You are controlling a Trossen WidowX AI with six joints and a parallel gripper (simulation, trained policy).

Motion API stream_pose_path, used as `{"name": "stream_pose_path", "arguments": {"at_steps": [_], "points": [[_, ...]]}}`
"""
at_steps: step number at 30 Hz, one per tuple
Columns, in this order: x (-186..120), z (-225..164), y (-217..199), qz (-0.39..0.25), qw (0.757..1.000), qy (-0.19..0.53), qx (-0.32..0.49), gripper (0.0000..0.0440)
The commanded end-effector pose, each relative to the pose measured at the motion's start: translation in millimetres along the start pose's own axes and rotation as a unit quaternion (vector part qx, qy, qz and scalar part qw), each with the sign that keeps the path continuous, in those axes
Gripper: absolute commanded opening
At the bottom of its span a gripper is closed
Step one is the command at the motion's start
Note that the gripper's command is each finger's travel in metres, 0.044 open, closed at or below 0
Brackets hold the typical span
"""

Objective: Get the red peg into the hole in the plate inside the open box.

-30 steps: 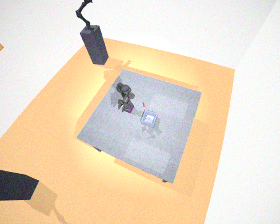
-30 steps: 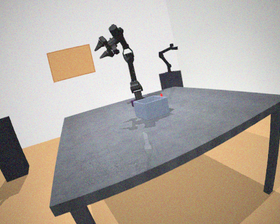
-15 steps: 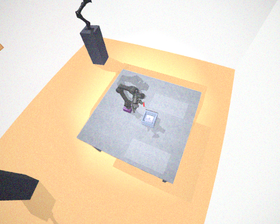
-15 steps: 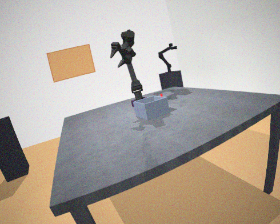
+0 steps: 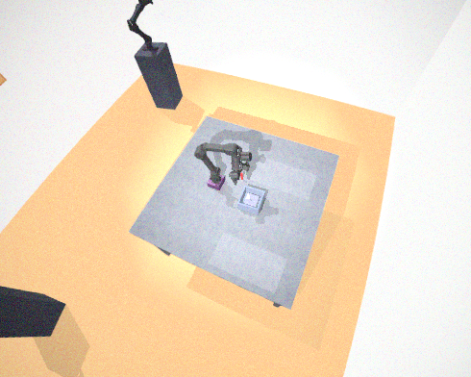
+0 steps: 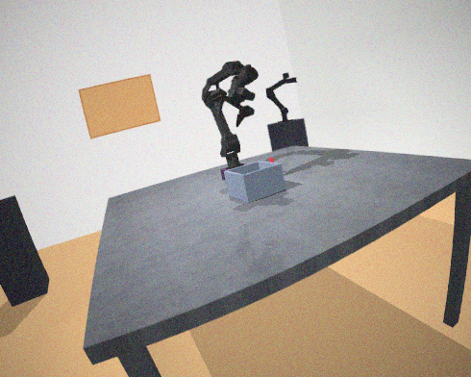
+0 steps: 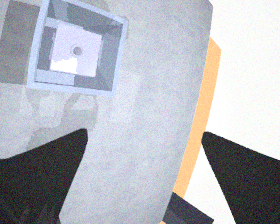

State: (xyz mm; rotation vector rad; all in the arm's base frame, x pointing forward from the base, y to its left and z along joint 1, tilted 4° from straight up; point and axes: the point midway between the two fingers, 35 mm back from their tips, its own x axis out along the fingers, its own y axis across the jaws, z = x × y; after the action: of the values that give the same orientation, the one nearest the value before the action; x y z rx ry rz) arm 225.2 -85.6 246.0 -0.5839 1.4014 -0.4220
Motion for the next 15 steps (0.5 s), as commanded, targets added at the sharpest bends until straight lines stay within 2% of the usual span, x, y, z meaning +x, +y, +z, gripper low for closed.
{"name": "stream_pose_path", "arguments": {"at_steps": [1, 15], "points": [[1.8, 0.0, 23.5, 0.024, 0.999, 0.002, 0.035, 0.0440], [10.8, -16.1, 130.5, 0.110, 0.969, 0.068, 0.208, 0.0440]]}}
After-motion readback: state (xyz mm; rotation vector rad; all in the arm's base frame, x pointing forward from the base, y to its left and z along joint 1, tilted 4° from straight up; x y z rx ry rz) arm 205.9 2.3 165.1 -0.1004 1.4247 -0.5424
